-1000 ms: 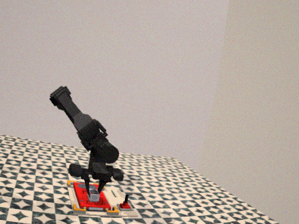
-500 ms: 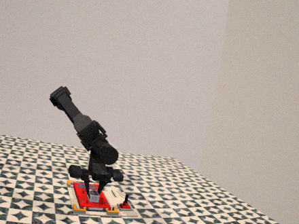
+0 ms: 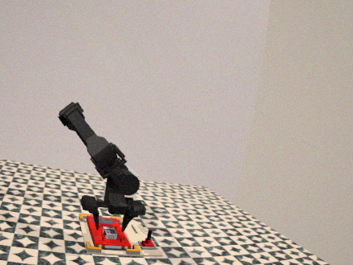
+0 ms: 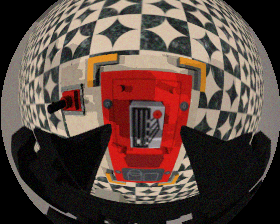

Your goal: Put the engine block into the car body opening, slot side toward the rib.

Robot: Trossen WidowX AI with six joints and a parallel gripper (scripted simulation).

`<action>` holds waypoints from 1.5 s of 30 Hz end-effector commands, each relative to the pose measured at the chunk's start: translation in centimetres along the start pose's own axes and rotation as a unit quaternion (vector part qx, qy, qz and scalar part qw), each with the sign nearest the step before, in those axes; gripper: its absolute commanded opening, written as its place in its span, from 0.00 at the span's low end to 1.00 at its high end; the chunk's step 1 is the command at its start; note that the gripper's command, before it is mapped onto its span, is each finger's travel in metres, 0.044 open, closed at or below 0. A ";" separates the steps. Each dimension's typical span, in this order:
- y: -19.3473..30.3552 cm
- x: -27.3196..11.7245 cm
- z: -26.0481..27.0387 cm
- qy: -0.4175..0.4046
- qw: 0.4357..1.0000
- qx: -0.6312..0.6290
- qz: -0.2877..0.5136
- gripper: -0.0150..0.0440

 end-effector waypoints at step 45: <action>0.0 -1.4 0.1 0.003 1.000 -0.002 -0.001 0.25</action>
Point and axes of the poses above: the point midway between the two fingers, 35 mm back from their tips, its own x axis out along the fingers, its own z axis across the jaws, y = z × x, the point moved 4 cm from there along -x, back along the fingers, and after that the axes turned 4 degrees about x, right-handed, at the moved point
